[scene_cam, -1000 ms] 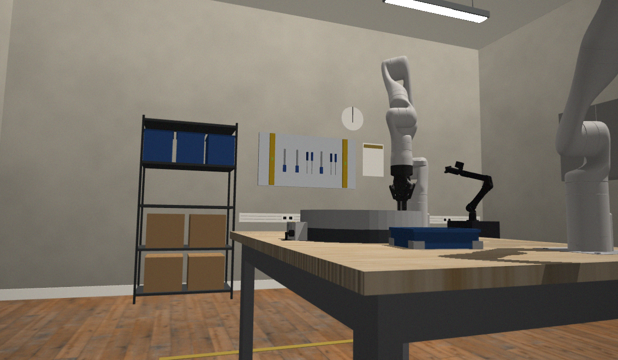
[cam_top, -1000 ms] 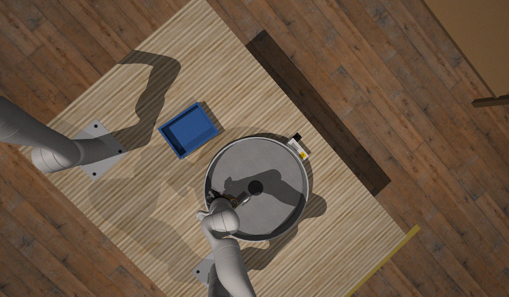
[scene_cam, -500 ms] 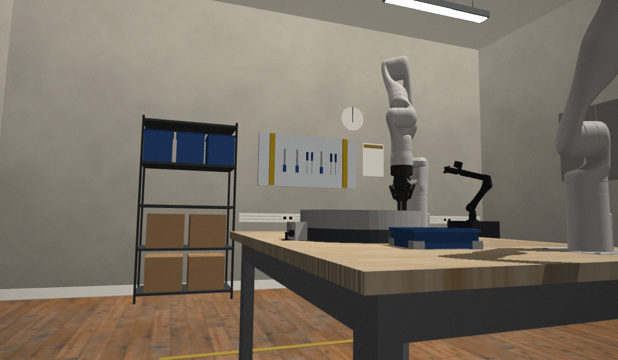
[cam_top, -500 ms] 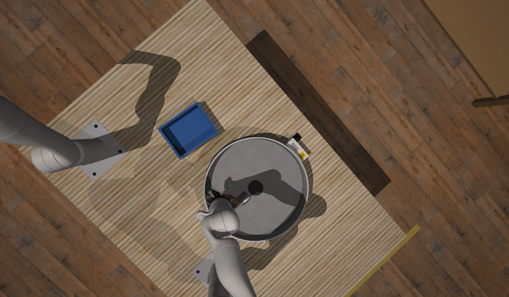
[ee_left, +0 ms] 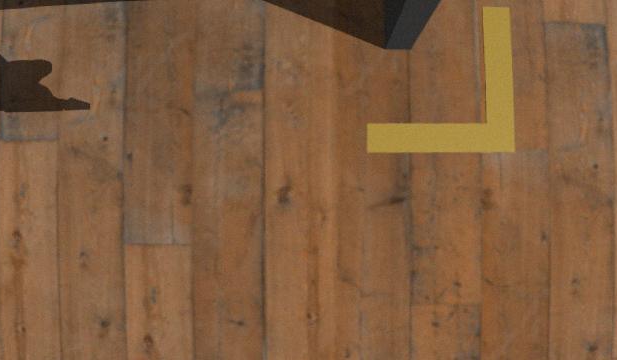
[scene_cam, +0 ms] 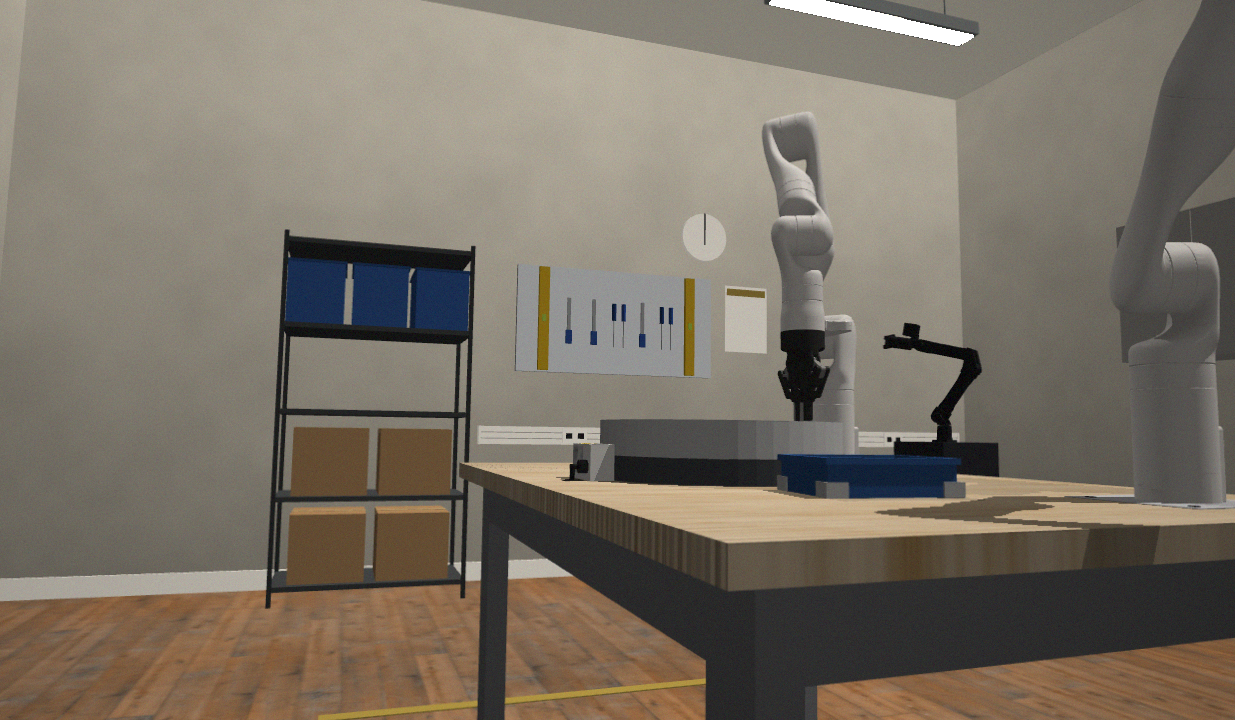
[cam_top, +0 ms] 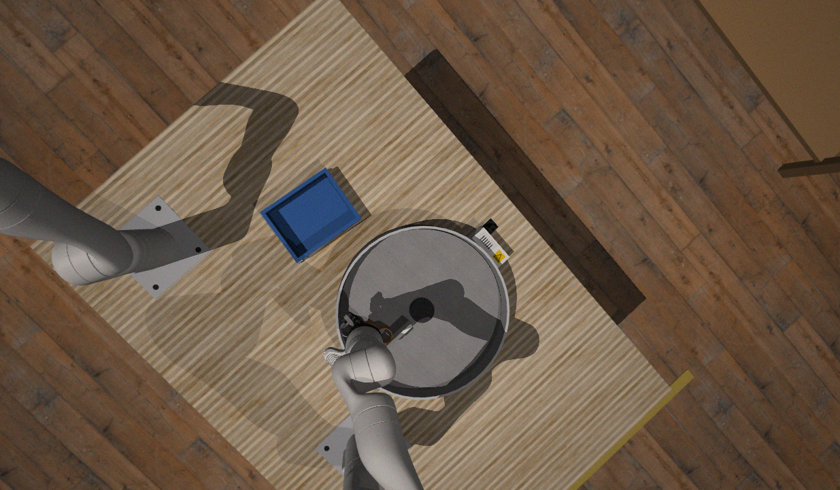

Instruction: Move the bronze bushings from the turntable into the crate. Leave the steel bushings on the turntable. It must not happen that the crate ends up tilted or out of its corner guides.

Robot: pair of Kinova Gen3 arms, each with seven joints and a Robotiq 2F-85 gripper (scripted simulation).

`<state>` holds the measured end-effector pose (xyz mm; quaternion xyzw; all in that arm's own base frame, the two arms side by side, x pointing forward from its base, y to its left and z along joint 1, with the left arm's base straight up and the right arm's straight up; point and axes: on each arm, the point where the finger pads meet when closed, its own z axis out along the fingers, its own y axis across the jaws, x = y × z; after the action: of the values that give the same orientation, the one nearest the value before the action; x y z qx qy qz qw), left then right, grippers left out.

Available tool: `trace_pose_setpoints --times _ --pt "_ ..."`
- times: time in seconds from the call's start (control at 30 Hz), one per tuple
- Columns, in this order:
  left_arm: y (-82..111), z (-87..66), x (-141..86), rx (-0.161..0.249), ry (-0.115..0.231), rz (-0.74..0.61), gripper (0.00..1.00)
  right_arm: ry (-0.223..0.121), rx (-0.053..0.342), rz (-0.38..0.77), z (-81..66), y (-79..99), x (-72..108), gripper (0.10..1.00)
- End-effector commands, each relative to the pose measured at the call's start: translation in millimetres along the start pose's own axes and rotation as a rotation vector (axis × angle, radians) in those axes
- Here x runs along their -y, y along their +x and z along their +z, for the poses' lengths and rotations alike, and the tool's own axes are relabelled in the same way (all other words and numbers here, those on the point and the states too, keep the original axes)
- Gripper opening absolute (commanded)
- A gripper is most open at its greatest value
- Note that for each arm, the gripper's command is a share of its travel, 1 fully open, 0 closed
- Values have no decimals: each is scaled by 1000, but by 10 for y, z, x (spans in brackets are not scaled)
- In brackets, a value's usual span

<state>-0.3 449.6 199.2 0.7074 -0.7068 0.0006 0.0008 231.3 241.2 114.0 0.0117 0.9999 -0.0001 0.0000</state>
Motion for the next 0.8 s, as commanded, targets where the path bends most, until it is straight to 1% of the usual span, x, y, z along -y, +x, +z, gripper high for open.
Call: trace_pose_setpoints --times 0.0,0.13,0.37,0.43,0.6,0.77 --pt "-4 -8 -1 2 0 0 1000 -1 1 0 3 -3 -3 213" --pt "-4 -8 -1 2 0 0 1000 -1 1 0 41 -3 -3 213" --pt "-4 -8 -1 2 0 0 1000 -1 1 0 159 -3 -3 213" --pt "-4 -8 -1 2 0 0 1000 -1 1 0 159 -3 -3 213" --pt "-4 -8 -1 2 0 0 1000 -1 1 0 221 -3 -3 213" --pt "-4 -8 -1 2 0 0 1000 -1 1 0 235 -3 -3 213"
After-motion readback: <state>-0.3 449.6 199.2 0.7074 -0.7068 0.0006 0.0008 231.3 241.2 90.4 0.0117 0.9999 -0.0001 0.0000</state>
